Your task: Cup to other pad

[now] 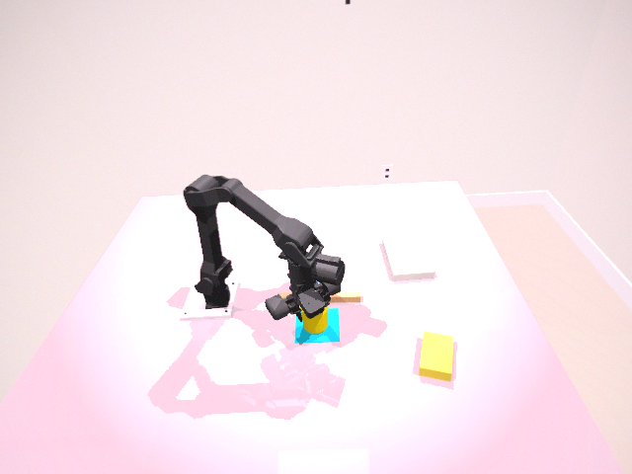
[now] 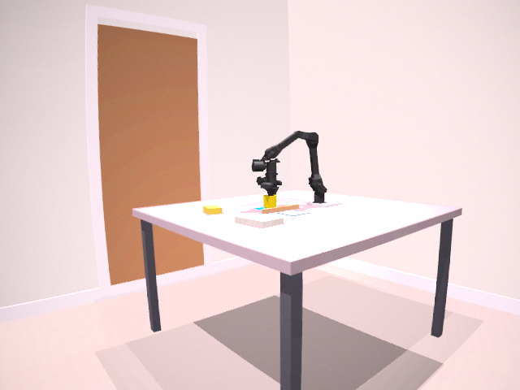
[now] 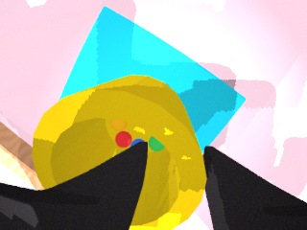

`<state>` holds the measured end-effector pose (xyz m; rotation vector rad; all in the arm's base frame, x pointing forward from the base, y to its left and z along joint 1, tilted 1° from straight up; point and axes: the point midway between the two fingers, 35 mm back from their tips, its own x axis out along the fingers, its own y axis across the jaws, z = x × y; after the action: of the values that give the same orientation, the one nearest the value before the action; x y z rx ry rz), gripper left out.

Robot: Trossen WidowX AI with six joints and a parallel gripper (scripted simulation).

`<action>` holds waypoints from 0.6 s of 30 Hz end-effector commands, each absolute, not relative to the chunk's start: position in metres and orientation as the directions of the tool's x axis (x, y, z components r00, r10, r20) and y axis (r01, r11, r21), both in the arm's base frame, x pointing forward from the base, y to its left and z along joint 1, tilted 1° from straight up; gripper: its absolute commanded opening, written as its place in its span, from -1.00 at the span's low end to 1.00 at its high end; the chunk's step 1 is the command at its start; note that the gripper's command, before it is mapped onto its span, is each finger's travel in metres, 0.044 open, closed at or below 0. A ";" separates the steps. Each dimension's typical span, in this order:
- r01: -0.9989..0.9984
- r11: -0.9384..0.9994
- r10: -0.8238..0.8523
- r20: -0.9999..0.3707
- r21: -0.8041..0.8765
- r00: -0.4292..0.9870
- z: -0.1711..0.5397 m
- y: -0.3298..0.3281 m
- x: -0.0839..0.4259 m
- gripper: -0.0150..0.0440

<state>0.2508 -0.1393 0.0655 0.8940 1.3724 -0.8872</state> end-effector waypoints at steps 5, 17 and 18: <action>0.911 0.412 -0.002 -1.000 0.008 0.009 0.073 -0.140 0.251 0.01; 0.911 0.413 -0.003 -1.000 0.007 0.009 0.089 -0.139 0.251 0.01; 0.911 0.413 -0.003 -1.000 0.007 0.008 0.090 -0.139 0.251 0.01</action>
<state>0.2491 -0.1381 0.0816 0.8947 1.3887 -0.8896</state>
